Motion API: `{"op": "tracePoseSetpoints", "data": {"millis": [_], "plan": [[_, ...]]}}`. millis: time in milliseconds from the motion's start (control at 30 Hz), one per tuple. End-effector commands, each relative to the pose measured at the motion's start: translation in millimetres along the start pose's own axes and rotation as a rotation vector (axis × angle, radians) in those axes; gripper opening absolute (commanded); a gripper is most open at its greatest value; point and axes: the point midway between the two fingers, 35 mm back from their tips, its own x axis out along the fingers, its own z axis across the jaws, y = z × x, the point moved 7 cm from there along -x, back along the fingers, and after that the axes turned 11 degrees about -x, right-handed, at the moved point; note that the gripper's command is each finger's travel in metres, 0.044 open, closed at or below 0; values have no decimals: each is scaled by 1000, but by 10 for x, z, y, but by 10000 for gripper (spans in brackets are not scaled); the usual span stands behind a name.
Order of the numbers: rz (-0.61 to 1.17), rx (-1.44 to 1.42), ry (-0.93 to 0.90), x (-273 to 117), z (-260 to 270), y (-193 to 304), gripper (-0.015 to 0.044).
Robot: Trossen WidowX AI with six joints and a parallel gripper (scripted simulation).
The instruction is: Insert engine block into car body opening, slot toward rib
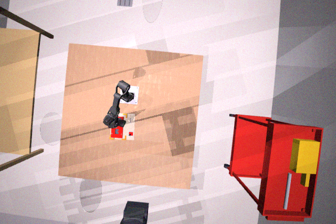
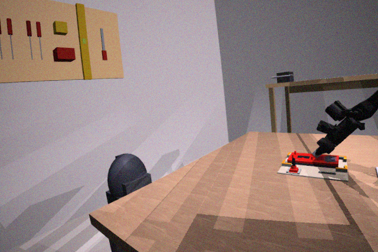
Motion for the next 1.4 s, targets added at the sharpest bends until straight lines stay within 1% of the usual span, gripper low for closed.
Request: {"op": "tracePoseSetpoints", "data": {"millis": [0, 567, 733, 1067, 1367], "plan": [[15, 0, -9, 14, 6, 22, 0], [1, 0, -1, 2, 0, 2, 440], [7, 0, -4, -30, -4, -6, 440], [17, -1, -9, -436, -10, -3, 440], [13, 1, -2, -423, -15, -6, 440]]}}
